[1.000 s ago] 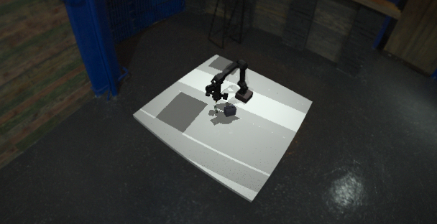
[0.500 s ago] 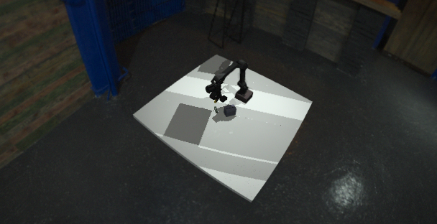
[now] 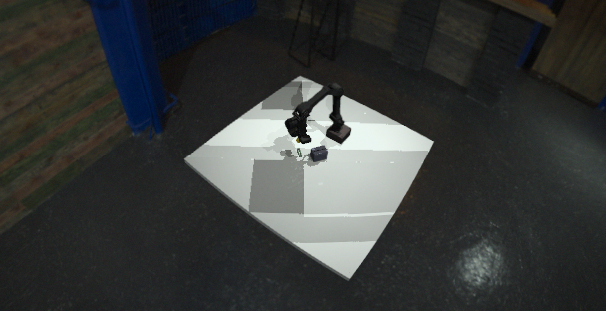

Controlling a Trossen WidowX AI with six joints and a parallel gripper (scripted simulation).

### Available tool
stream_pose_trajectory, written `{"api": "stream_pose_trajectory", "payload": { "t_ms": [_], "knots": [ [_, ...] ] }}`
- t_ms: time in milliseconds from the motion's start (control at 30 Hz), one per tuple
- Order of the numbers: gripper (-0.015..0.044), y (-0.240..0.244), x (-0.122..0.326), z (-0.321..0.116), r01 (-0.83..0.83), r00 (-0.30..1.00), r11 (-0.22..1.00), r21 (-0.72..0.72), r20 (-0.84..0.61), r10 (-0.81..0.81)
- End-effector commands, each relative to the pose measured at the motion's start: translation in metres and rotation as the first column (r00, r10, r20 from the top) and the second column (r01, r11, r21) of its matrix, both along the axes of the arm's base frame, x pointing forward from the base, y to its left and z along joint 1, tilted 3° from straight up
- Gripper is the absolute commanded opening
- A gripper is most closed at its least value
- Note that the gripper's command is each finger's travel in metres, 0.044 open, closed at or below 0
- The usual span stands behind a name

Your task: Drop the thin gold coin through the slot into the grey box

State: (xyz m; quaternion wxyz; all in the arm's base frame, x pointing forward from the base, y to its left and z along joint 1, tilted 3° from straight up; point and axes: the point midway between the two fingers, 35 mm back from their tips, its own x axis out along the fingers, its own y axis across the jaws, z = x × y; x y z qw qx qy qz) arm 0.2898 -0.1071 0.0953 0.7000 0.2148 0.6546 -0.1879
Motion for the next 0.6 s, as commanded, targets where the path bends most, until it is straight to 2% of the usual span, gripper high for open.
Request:
{"api": "stream_pose_trajectory", "payload": {
  "t_ms": [0,567],
  "knots": [
    [0.0,0.001,0.0,0.0,0.033,0.999,0.999,0.008,-0.001,-0.033],
    [0.0,0.039,-0.005,0.001,0.033,0.999,0.999,0.01,-0.002,-0.033]
  ]
}}
